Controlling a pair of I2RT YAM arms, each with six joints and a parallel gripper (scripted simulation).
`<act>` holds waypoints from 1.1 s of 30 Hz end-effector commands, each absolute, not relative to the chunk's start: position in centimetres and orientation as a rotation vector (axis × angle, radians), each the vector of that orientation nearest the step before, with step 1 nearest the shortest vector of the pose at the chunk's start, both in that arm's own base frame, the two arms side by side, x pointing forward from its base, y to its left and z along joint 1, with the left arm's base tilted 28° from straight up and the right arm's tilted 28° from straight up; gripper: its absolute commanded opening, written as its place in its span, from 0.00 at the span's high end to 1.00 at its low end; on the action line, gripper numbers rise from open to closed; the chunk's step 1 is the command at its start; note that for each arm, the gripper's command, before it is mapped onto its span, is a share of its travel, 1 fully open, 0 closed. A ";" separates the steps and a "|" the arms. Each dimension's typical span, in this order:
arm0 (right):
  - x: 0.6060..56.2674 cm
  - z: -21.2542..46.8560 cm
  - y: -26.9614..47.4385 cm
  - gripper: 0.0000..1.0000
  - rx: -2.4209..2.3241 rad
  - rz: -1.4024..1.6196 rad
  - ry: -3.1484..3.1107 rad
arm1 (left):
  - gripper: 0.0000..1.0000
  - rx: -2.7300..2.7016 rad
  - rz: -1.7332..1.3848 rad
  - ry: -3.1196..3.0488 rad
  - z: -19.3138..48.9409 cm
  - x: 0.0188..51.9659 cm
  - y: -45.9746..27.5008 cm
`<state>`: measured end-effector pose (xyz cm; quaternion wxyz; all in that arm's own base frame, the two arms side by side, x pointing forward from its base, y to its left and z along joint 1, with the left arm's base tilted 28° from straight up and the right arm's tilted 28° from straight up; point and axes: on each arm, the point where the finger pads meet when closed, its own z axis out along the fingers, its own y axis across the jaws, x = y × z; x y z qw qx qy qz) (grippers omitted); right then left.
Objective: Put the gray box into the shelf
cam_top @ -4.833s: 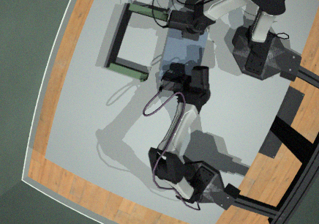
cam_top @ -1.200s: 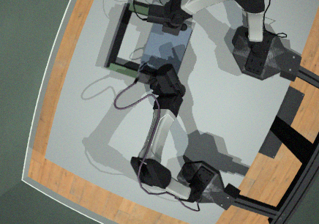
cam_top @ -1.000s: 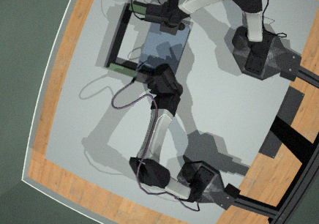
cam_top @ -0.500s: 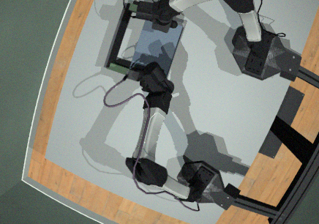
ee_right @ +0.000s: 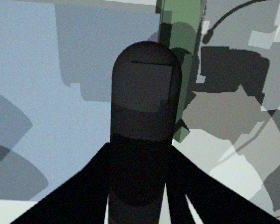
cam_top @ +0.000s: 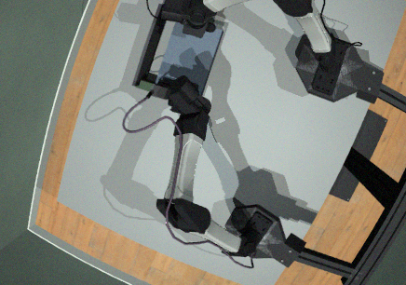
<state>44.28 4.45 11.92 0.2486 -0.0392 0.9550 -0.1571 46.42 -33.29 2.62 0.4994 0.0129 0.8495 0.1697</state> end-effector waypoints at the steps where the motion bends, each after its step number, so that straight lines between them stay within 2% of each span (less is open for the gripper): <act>1: 47.1 15.6 4.8 0.73 -0.114 -0.414 2.509 | 0.73 0.016 0.388 1.941 7.4 48.6 -34.9; 33: 52.1 17.1 5.0 0.73 -0.104 -0.428 2.523 | 0.73 0.014 0.382 1.968 8.8 53.8 -34.6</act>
